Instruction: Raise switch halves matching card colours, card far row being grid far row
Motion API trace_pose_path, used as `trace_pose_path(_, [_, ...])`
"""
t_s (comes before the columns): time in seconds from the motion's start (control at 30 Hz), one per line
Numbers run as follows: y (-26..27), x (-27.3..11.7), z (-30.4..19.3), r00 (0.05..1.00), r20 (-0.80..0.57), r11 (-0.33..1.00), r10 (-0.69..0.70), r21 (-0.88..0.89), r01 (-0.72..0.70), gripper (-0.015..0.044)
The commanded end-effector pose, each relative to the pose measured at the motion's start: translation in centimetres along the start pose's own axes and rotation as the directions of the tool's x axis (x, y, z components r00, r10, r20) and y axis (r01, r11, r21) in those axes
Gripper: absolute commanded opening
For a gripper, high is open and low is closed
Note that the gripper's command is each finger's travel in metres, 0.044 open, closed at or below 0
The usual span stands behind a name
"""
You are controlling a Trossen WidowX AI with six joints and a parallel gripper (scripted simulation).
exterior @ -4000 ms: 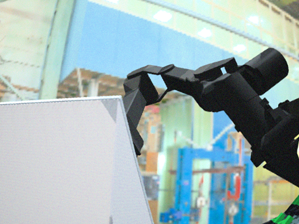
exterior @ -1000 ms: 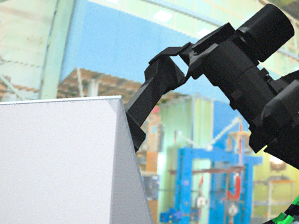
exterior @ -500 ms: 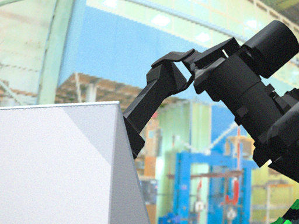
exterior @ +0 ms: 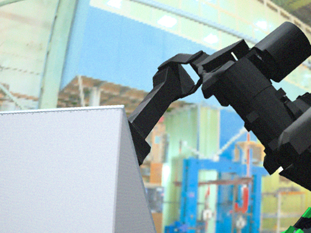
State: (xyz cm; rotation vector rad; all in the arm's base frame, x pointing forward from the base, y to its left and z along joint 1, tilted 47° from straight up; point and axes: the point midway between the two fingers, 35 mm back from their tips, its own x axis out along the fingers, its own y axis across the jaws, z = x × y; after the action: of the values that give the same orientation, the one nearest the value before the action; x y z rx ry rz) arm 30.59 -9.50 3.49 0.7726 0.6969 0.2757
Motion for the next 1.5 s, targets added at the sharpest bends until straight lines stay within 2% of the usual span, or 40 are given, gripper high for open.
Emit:
trace_pose_path(0.0, [-0.07, 0.03, -0.01, 1.000, 0.000, 1.000, -0.003, 0.003, 0.003, 0.0000])
trace_pose_path(1.47, [-0.16, 0.00, 0.03, 1.000, -0.005, 1.000, -0.004, -0.001, 0.004, 0.0000])
